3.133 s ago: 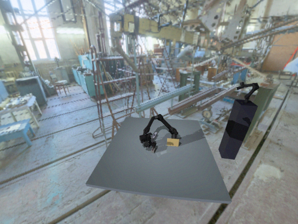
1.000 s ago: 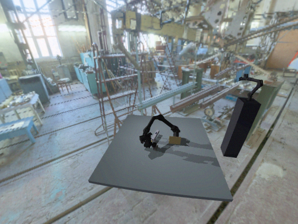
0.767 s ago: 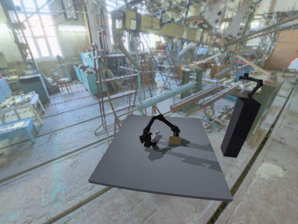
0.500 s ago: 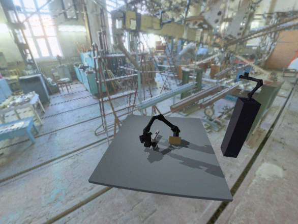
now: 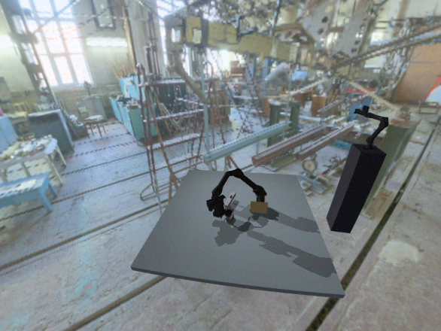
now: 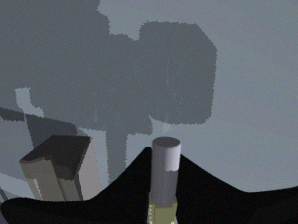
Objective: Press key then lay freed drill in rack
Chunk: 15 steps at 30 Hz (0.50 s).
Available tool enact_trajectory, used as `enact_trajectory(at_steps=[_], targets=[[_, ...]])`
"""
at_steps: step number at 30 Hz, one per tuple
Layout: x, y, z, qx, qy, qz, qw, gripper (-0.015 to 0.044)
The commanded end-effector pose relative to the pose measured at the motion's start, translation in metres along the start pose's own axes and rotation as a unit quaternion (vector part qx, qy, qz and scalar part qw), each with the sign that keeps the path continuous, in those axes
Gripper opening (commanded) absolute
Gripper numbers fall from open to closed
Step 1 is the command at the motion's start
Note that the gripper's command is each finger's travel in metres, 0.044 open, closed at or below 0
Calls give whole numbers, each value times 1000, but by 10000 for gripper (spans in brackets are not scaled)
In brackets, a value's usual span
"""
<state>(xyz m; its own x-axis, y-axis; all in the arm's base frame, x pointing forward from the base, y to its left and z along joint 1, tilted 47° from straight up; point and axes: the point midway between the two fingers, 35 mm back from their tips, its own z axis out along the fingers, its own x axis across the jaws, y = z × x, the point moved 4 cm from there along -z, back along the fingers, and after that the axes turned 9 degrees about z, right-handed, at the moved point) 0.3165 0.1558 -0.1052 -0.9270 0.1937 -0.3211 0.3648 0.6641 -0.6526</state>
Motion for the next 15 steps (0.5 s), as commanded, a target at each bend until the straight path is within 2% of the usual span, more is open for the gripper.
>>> enact_trajectory(at_steps=[1, 15], targets=[[0, 0, -3, -3, 1, 2, 1000, 0], [0, -1, -7, -3, 1, 2, 1000, 0]])
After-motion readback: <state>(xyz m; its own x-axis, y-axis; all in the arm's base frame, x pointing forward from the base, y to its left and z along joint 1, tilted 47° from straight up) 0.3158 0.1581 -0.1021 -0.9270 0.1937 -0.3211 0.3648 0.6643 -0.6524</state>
